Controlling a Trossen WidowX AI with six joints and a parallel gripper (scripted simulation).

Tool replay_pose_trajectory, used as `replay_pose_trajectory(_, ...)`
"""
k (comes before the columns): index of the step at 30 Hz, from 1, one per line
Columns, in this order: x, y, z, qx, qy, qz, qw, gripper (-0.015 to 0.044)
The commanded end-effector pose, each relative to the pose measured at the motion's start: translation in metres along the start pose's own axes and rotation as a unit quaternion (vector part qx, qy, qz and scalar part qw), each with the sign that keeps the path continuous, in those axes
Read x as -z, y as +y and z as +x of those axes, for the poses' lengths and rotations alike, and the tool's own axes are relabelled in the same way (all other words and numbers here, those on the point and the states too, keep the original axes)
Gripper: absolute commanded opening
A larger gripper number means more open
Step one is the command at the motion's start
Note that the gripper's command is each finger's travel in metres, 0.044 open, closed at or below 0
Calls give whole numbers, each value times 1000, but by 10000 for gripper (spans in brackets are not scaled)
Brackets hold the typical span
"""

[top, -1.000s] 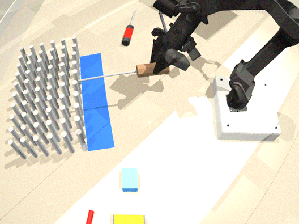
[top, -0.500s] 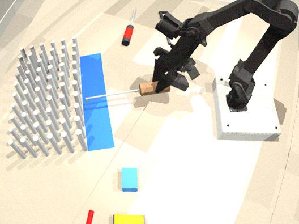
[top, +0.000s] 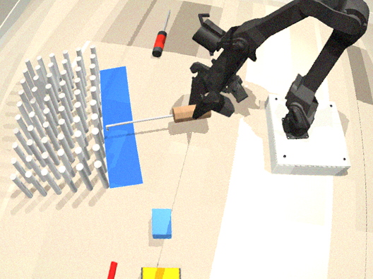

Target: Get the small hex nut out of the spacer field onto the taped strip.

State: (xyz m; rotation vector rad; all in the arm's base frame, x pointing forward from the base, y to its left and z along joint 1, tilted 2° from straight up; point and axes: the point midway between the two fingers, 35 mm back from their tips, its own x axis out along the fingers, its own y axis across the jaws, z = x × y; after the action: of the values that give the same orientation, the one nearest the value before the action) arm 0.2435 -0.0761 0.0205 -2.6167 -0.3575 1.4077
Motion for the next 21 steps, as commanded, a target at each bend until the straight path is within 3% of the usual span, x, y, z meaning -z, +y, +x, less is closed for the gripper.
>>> replay_pose_trajectory(1,6,1,1,-1,5,-2,1000,0)
replay_pose_trajectory(21,21,2,10,-1,6,-2,1000,0)
